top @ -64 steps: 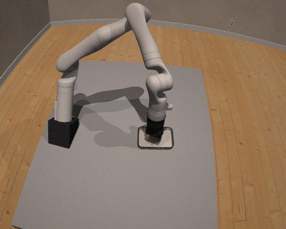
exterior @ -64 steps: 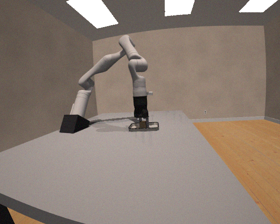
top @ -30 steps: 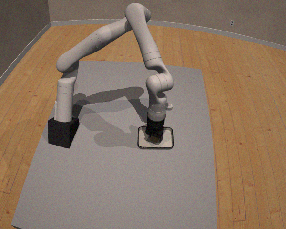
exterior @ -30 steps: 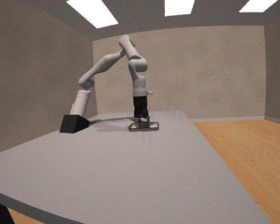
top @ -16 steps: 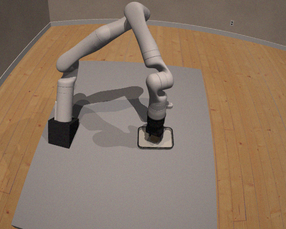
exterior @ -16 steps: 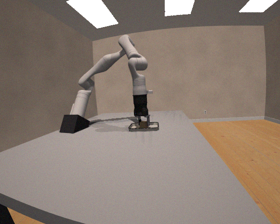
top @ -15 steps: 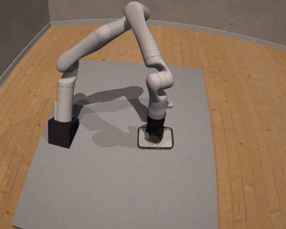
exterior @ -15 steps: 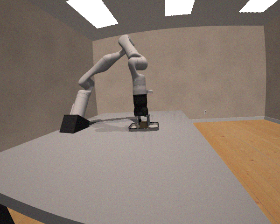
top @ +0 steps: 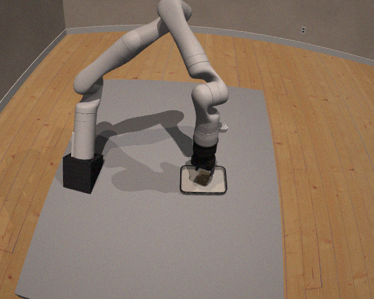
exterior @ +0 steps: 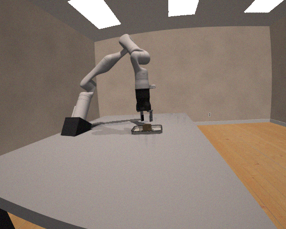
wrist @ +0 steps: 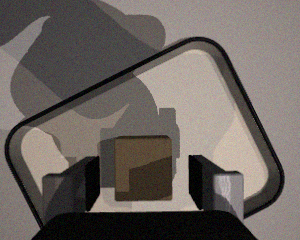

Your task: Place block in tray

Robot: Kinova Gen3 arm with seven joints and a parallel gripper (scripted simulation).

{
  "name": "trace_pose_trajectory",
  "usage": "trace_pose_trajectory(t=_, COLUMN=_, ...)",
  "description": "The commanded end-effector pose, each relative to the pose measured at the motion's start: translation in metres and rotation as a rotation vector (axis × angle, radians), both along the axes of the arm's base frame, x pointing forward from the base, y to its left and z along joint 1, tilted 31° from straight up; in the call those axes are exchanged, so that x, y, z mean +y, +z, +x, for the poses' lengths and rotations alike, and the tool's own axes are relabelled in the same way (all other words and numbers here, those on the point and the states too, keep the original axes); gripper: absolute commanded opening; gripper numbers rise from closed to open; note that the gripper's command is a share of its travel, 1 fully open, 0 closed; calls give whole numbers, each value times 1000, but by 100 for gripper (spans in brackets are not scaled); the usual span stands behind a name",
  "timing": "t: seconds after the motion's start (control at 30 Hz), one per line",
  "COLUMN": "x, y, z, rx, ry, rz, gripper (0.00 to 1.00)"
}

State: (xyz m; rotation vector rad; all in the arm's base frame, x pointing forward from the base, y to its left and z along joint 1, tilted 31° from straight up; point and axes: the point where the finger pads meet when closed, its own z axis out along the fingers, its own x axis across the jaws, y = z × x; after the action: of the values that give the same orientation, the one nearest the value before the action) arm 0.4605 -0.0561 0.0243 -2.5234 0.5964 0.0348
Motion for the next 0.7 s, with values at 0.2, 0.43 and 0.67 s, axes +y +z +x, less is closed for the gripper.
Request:
trace_pose_trajectory(t=0.2, x=-8, y=12, z=-1, rx=-2, ry=-1, rz=-1, gripper=100)
trace_pose_trajectory(t=0.43, x=-8, y=13, z=-1, rx=-2, ry=-1, rz=-1, gripper=100)
trace_pose_trajectory(t=0.67, x=-8, y=13, z=-3, rx=-2, ry=-1, rz=-1, gripper=100)
